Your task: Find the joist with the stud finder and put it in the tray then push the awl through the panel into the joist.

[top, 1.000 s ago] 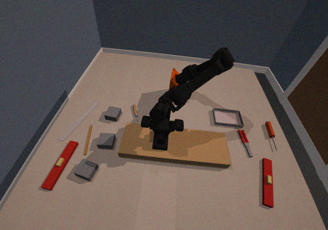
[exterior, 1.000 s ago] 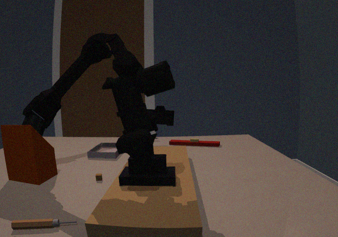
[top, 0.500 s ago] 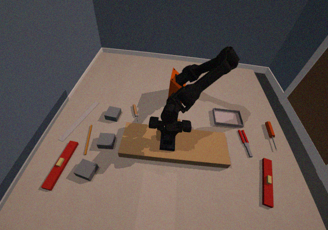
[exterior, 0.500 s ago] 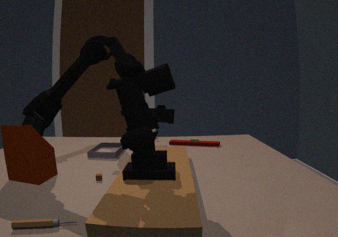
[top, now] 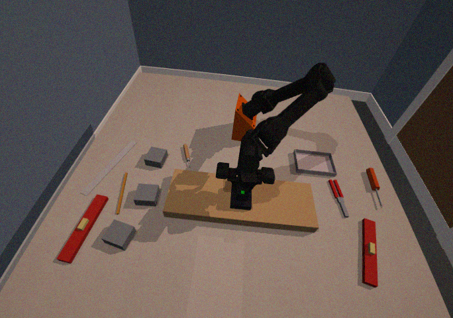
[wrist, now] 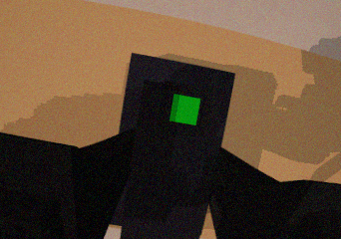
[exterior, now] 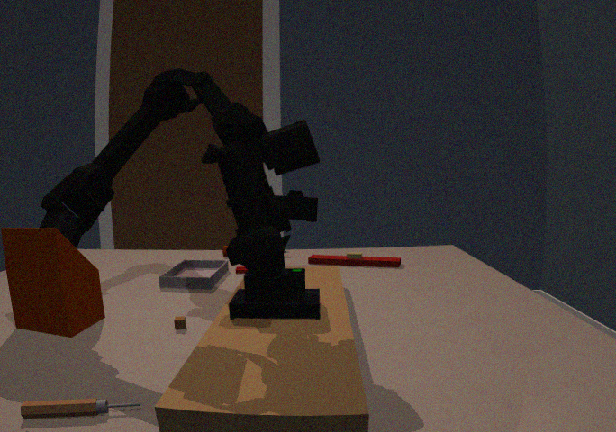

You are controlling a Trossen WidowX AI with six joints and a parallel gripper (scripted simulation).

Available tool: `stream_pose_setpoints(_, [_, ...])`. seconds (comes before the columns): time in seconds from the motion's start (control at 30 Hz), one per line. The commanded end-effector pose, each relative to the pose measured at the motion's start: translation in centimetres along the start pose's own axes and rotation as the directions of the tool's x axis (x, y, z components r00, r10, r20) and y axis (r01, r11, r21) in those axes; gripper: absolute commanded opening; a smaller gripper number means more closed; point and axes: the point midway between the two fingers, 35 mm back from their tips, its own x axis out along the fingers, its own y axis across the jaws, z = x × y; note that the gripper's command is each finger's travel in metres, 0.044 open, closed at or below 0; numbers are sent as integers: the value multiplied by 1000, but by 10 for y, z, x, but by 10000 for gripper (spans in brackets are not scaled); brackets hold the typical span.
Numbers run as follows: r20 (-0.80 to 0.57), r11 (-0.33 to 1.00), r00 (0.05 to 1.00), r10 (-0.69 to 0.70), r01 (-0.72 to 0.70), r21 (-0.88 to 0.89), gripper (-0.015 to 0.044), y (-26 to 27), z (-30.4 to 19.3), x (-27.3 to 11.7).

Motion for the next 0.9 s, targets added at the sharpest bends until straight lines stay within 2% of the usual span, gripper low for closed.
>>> stream_pose_setpoints(0.0, [-1,1000,1000,3,-3,0,0,12,-1,0])
stream_pose_setpoints(0.87, [-1,1000,1000,6,-6,1,0,71,0,0])
